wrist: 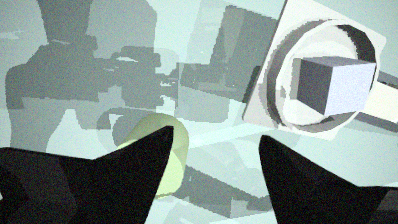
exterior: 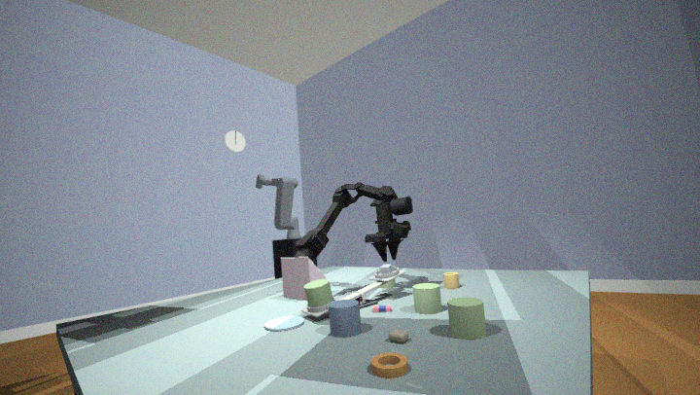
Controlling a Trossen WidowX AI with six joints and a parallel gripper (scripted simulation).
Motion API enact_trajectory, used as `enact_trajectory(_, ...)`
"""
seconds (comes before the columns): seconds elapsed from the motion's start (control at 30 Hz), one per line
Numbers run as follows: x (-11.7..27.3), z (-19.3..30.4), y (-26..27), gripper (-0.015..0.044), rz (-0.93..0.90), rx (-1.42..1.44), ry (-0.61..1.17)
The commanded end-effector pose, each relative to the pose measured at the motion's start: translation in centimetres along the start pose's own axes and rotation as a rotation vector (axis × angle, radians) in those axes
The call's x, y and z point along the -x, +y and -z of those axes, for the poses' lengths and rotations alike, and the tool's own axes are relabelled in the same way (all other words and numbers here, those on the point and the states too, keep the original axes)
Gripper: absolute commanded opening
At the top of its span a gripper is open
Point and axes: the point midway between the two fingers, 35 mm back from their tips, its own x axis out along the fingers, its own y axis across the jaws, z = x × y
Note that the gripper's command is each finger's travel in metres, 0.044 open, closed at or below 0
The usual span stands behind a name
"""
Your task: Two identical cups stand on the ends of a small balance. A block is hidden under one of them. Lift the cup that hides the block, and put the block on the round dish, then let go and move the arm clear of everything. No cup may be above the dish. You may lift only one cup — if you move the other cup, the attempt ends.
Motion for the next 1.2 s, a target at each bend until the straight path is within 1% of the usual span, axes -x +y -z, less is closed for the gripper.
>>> enact_trajectory(0.0,0.3,-0.7,-0.8,0.0260,0.006,-0.153,0.001)
enact_trajectory(1.17,2.3,-3.7,-7.2,0.0260,0.017,-1.357,0.031)
